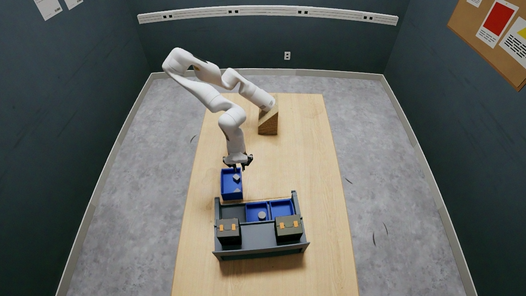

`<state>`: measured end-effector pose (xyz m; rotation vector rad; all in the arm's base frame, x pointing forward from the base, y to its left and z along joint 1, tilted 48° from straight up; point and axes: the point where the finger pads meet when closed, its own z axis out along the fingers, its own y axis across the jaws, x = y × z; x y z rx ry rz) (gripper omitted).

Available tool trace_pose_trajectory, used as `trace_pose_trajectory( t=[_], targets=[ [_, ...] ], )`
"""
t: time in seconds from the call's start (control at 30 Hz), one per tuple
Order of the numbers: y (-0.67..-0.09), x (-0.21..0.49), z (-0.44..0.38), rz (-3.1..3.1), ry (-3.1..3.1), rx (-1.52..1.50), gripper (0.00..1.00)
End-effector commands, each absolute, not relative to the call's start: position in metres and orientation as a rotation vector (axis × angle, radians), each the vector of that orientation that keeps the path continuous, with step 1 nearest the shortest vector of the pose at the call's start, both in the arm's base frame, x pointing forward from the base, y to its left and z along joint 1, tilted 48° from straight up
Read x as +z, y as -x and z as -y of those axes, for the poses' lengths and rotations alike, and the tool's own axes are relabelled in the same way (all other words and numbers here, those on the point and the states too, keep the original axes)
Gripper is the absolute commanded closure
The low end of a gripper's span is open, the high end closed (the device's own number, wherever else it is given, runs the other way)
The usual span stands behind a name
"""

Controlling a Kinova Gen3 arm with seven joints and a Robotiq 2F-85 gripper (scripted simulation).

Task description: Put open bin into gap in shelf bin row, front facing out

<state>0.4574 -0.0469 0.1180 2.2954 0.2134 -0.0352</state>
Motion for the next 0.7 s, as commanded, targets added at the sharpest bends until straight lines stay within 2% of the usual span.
trace_pose_trajectory(
  t=[0.0,0.2,0.23,0.67],
  targets=[
    [-0.4577,0.1183,0.0461,-0.215,-2.296,-0.033,0.65],
    [-0.4577,0.1183,0.0461,-0.215,-2.296,-0.033,0.65],
    [-0.4577,0.1183,0.0461,-0.215,-2.296,-0.033,0.61],
    [-0.4577,0.1183,0.0461,-0.215,-2.296,-0.033,0.61]
  ],
)
